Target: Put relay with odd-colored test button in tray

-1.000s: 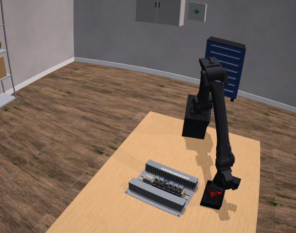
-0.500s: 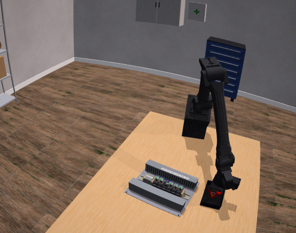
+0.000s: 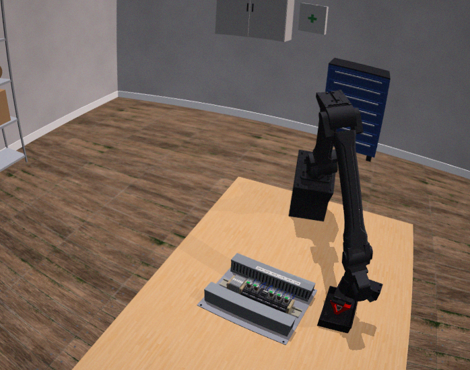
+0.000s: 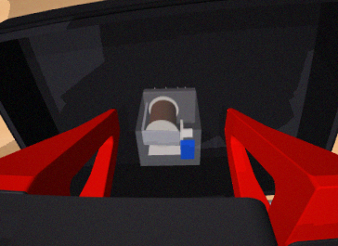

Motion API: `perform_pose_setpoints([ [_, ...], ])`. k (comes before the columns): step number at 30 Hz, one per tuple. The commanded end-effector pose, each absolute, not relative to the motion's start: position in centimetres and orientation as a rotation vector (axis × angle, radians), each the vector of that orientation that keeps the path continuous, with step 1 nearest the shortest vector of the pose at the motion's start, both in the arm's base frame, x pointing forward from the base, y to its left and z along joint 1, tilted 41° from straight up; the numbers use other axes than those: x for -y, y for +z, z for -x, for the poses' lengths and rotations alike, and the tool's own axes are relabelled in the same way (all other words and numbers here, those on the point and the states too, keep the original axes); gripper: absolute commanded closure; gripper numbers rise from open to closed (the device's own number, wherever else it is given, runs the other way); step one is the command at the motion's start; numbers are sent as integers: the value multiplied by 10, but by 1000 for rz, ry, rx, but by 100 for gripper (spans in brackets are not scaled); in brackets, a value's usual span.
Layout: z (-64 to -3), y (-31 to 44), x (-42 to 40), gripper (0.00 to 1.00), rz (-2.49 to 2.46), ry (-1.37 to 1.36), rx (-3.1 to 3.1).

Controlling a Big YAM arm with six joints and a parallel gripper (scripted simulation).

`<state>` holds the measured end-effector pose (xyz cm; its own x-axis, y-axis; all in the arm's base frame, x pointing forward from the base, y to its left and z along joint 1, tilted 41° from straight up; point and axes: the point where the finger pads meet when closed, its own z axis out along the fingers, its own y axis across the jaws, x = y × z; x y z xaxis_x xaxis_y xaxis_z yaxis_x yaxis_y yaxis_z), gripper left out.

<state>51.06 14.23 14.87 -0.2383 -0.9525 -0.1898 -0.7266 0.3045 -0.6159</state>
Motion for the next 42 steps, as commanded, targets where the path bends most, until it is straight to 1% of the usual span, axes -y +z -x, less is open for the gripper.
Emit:
perform_pose_setpoints([
  [1, -517, 175, -147, 41, 1455, -563, -1990],
  [42, -511, 175, -147, 41, 1466, -558, -1999],
])
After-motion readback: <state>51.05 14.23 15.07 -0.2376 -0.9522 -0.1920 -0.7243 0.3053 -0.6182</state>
